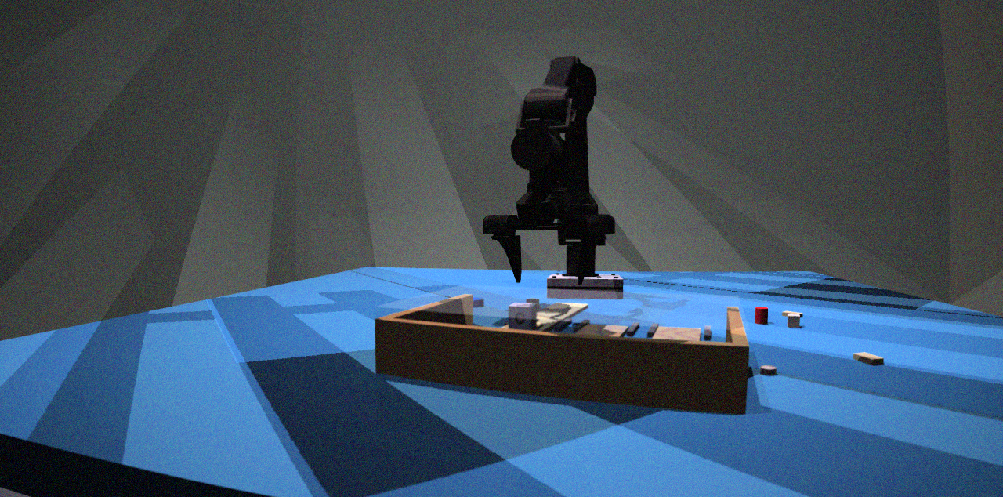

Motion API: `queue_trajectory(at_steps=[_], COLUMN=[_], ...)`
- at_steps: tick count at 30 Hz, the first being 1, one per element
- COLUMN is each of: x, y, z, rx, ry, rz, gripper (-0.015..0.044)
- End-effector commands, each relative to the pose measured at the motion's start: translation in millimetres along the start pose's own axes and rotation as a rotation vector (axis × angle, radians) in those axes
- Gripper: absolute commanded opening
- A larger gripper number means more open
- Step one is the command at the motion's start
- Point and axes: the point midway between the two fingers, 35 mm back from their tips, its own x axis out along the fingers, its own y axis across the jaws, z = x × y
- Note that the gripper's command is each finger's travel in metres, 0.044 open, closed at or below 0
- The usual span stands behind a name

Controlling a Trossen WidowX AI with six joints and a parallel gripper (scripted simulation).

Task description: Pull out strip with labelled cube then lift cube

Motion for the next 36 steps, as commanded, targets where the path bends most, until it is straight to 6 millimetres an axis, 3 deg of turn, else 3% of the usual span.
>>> queue_trajectory(at_steps=[1, 30, 36], x=[-2.4, -16.5, -9.5], y=[-2.3, -12.0, -12.0], z=[15.5, 102.0, 102.6], rx=[-0.005, -0.005, -0.005], ry=[-0.003, -0.01, -0.01], rz=[-0.002, -0.003, -0.003], gripper=[0.044, 0.044, 0.0282])
